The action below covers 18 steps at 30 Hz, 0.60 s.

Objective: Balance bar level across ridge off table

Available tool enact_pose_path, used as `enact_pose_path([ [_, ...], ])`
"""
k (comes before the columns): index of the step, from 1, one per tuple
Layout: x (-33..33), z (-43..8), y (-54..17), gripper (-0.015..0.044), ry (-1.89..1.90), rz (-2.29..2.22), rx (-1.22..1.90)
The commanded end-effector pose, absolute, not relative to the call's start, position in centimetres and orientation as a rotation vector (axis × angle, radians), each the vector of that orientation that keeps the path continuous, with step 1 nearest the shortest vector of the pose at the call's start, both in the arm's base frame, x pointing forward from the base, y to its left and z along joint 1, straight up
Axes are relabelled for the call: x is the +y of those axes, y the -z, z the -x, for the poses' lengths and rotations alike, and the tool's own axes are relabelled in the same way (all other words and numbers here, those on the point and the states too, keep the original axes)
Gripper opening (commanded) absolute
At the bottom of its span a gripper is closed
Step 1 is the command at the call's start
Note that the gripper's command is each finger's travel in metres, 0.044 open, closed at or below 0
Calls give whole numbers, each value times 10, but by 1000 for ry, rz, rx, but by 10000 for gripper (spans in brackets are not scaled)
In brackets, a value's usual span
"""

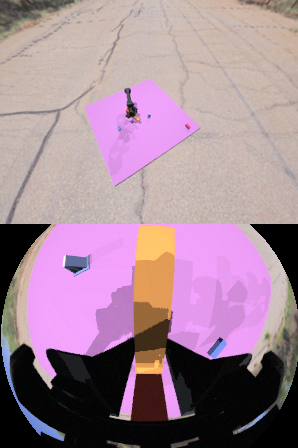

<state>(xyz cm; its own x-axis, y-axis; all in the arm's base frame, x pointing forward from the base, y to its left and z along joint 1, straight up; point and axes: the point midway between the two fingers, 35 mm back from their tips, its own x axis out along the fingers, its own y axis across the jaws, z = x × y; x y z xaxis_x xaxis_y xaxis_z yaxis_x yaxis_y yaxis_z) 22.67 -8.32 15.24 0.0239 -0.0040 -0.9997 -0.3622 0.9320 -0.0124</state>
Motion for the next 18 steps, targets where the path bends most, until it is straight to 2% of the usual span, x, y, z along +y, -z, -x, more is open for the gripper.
enact_pose_path([
  [1,-83,-226,-160,0,-271,293,1528],
  [18,-49,-261,-166,0,-41,51,1541],
])
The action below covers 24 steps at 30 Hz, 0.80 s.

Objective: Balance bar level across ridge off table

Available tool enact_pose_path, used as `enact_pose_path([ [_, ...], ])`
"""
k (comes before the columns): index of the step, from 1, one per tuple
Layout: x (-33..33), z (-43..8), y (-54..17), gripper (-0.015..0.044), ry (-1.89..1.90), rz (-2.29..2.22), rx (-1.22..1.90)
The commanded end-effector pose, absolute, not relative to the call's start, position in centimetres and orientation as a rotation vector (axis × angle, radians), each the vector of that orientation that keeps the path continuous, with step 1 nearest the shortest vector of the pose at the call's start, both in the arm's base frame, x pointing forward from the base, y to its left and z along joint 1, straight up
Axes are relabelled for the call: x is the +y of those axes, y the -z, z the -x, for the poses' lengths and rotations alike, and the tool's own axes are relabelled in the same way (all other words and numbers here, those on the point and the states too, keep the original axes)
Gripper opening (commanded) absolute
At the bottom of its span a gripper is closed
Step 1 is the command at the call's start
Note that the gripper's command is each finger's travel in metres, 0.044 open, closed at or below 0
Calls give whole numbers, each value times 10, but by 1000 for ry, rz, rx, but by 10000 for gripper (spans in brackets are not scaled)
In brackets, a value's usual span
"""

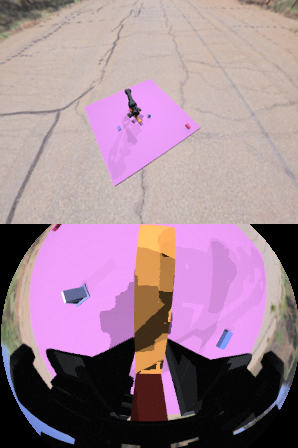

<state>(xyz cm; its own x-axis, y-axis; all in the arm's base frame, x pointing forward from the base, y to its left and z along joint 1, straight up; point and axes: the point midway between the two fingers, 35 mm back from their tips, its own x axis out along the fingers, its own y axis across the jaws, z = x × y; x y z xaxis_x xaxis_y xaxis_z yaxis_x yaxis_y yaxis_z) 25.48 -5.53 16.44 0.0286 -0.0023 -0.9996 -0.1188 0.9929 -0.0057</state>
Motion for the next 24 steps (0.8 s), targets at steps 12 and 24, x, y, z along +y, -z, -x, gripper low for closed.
enact_pose_path([
  [12,-17,-284,-169,0,132,-133,1535],
  [24,20,-302,-171,0,311,-325,1514],
])
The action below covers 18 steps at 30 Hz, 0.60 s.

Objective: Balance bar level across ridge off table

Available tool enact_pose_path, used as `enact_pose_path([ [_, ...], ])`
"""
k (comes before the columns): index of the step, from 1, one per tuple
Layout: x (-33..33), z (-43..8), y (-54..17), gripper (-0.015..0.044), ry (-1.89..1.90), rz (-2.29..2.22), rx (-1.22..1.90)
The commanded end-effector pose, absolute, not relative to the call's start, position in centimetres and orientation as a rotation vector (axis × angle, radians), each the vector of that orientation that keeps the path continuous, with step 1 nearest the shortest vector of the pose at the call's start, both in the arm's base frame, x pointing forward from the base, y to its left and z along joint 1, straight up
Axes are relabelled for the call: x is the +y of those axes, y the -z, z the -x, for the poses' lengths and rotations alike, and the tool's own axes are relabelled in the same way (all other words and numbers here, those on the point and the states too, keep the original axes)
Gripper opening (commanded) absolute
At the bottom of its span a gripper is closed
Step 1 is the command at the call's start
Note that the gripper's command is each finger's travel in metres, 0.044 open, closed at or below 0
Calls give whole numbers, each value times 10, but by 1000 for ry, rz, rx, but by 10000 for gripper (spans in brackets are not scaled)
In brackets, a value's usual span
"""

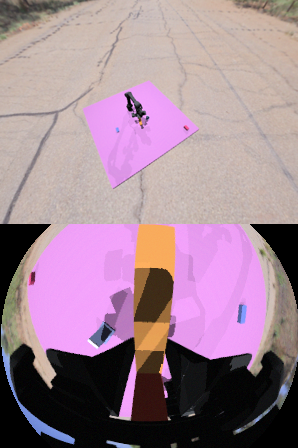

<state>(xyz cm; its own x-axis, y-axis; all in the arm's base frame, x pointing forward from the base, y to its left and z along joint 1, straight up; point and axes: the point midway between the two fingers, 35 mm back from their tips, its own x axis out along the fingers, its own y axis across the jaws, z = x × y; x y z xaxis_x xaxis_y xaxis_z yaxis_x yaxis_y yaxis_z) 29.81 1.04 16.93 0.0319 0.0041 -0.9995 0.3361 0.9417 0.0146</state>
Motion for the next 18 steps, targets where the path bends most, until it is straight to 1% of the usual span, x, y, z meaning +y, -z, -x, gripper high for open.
enact_pose_path([
  [1,23,-304,-171,0,326,-341,1512],
  [18,83,-318,-170,0,598,-633,1452],
])
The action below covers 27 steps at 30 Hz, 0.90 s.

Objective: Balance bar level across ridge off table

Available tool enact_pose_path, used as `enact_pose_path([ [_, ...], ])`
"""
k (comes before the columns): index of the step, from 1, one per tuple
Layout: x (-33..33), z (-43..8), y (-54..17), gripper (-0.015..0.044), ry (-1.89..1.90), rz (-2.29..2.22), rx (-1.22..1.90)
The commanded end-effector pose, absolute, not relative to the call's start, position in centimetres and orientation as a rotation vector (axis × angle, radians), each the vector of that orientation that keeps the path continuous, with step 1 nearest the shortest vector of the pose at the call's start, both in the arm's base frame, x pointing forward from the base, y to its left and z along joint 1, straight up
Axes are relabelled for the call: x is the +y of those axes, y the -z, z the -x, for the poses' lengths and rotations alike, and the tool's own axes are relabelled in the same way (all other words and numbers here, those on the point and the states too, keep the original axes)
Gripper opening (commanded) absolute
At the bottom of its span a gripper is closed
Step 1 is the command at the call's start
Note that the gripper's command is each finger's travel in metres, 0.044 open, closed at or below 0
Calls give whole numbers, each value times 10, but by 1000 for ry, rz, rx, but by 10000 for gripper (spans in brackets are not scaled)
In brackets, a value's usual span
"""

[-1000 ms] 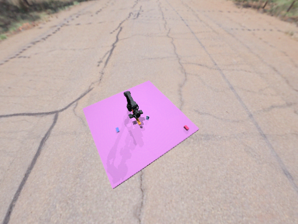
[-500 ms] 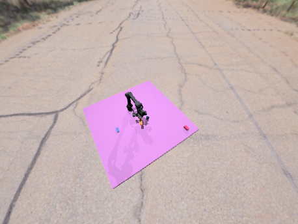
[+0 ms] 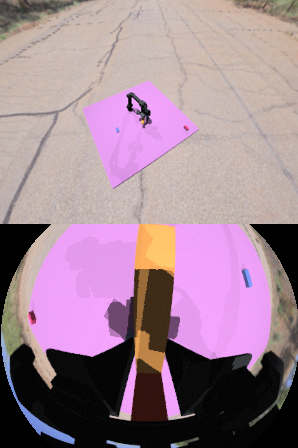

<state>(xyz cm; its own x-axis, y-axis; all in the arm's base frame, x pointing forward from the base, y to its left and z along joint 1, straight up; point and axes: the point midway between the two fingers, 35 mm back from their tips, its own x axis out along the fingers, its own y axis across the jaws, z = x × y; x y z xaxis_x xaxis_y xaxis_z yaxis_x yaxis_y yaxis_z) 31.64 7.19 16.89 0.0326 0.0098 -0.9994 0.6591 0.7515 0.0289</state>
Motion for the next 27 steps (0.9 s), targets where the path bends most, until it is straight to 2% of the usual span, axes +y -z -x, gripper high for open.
enact_pose_path([
  [1,87,-318,-170,0,614,-650,1447],
  [10,120,-316,-168,0,776,-822,1394],
  [27,122,-315,-147,0,785,-832,1390],
])
